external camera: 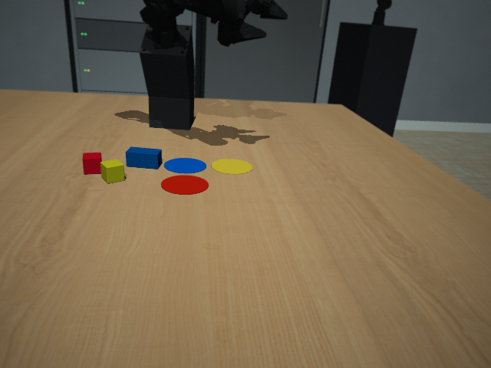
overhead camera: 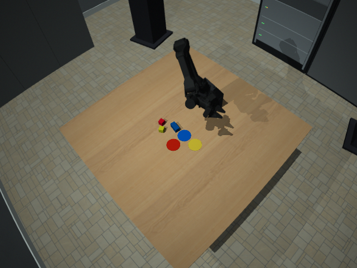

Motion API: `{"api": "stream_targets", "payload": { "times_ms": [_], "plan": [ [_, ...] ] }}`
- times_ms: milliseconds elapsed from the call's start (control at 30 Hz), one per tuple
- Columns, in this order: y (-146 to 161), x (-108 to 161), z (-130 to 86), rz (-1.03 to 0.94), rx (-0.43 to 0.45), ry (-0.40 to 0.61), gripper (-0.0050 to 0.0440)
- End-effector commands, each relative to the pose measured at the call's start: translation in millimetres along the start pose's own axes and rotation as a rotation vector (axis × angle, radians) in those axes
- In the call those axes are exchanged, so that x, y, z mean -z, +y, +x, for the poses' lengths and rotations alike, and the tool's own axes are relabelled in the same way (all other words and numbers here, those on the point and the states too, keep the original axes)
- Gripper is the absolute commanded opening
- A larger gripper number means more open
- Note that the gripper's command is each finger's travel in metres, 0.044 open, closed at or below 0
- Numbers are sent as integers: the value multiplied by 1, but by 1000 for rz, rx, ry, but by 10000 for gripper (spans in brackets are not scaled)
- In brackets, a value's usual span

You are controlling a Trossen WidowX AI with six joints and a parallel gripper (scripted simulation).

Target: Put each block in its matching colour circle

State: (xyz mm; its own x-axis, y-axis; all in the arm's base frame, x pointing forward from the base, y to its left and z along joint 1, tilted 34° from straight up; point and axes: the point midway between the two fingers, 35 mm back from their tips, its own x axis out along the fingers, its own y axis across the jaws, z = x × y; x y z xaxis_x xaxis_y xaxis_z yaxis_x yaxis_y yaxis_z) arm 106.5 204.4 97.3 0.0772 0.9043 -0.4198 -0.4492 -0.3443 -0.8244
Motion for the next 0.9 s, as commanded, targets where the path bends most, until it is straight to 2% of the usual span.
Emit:
{"api": "stream_targets", "payload": {
  "times_ms": [0,33,133,400,500,567,600,700,867],
  "plan": [
    [-11,19,-4,123,5,93,400],
    [-12,26,-7,260,16,159,400],
    [-16,60,-22,392,49,270,400],
    [-14,110,-57,811,174,537,400],
    [-11,128,-74,964,238,630,400],
    [-11,128,-74,964,238,630,400],
    [-10,133,-80,1101,294,686,400],
    [-2,155,-109,1222,373,783,400],
    [8,172,-140,1466,534,926,400]
  ]
}}
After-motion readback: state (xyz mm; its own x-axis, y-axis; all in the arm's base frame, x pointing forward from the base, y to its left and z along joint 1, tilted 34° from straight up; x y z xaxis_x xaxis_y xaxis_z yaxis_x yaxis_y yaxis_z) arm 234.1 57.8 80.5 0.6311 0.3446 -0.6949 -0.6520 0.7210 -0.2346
